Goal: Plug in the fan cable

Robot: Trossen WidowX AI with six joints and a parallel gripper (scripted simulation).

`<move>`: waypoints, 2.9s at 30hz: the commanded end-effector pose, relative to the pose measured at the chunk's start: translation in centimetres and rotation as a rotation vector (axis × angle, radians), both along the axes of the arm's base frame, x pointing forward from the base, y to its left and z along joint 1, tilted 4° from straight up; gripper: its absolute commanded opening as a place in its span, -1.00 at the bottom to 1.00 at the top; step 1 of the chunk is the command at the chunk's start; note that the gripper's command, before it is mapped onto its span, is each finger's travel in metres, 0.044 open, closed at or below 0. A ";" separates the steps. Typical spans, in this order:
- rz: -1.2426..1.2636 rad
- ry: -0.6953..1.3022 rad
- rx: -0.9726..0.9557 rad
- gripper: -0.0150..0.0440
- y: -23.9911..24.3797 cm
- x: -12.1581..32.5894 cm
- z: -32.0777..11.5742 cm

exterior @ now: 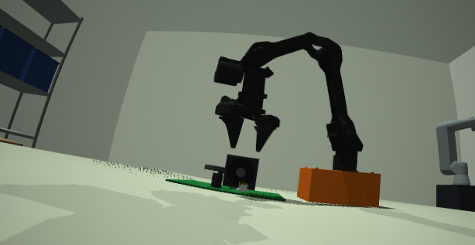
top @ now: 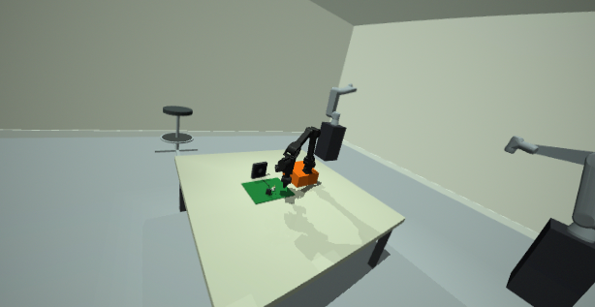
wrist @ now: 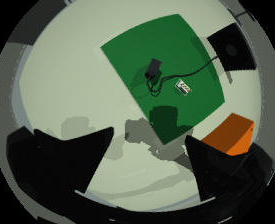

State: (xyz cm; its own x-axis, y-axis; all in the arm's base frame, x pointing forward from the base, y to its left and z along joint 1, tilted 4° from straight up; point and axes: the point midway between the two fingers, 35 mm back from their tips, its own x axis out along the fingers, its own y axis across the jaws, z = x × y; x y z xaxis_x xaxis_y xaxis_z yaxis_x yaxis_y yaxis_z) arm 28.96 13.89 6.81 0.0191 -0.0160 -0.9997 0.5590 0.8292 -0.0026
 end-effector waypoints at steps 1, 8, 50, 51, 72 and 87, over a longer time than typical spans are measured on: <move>0.045 -0.015 0.091 1.00 0.3 0.4 1.4; 0.014 -0.006 0.050 1.00 -0.1 0.5 0.8; -0.314 -0.011 0.097 1.00 -6.1 8.3 -6.3; -0.314 -0.011 0.097 1.00 -6.1 8.3 -6.5; -0.314 -0.010 0.098 1.00 -5.8 8.3 -9.7; -0.308 -0.017 0.094 0.64 -5.9 8.4 -9.5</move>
State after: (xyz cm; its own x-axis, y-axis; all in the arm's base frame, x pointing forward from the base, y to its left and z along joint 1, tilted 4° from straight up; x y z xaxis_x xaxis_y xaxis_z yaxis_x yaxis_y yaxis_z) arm 37.33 7.98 -2.70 0.0445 0.0688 -0.9966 0.7833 0.6168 0.0776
